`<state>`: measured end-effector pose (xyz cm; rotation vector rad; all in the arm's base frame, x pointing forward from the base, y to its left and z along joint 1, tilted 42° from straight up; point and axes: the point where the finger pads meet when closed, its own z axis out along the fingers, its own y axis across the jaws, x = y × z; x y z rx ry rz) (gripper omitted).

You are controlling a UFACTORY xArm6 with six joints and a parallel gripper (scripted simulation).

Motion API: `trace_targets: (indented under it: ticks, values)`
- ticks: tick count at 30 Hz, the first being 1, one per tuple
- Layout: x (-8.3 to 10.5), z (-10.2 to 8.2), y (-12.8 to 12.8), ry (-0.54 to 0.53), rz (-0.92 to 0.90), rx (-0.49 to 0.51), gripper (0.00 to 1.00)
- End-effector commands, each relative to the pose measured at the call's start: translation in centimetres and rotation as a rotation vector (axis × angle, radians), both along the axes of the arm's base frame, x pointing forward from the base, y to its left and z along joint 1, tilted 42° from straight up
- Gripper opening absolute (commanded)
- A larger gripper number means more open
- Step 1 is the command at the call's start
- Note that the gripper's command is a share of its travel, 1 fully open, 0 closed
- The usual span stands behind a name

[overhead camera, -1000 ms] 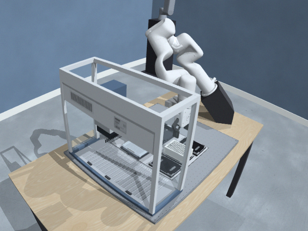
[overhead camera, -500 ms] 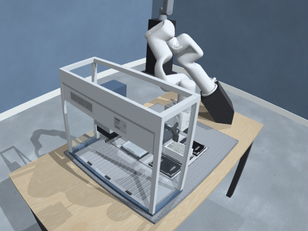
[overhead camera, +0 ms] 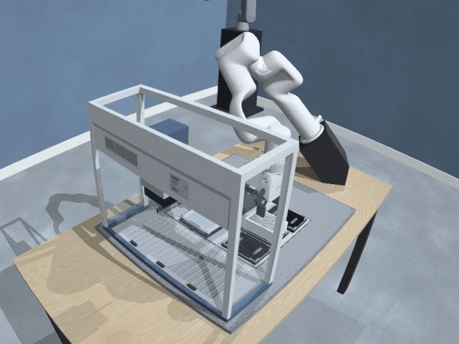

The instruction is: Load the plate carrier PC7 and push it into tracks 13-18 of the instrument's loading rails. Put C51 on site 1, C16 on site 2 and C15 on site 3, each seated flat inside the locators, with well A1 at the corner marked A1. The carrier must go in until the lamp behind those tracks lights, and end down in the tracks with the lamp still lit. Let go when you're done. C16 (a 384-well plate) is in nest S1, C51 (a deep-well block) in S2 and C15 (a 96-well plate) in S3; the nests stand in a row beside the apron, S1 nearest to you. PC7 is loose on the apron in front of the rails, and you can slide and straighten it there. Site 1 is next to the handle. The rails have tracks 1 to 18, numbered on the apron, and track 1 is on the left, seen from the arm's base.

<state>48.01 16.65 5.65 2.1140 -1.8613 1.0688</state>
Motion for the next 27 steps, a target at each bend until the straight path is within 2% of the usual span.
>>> trace_targets:
  ticks: [1, 7, 27]
  values:
    - [0.3, -0.2, -0.1, -0.003, 0.002, 0.002, 1.0]
    - [0.7, -1.0, -0.6, -0.003, 0.002, 0.002, 1.0]
    - [0.9, -1.3, -0.8, -0.003, 0.002, 0.002, 1.0]
